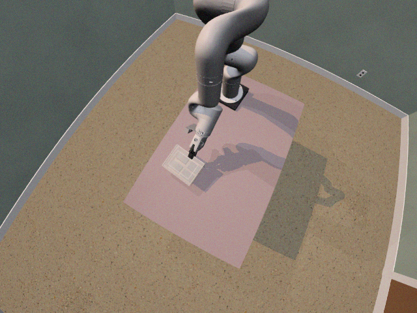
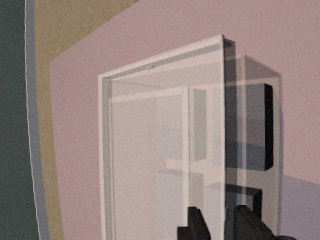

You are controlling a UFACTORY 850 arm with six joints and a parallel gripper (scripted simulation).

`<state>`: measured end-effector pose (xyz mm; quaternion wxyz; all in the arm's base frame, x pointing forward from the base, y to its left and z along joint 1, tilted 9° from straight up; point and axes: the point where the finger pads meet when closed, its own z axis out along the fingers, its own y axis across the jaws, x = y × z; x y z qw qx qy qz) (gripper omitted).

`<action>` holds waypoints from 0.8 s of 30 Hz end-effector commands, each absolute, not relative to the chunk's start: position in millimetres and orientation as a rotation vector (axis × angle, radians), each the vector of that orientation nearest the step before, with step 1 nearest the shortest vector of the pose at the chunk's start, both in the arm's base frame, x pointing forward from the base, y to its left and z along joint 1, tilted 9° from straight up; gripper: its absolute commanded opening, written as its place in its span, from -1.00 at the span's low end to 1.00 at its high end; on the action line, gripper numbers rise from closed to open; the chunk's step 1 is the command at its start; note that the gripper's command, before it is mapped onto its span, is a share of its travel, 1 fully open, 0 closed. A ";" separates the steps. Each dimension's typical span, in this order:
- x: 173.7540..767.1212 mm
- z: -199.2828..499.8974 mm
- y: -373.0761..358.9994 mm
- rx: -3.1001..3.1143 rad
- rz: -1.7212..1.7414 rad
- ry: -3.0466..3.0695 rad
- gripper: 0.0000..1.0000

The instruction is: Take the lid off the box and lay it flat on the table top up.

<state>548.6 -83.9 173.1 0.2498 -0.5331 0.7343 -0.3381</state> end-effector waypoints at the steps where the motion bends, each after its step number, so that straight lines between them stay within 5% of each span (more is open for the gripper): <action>1: 549.8 173.9 -84.1 -1.450 -0.922 1.998 -1.00; 24: 551.3 187.9 -84.7 -1.450 -0.922 1.998 -1.00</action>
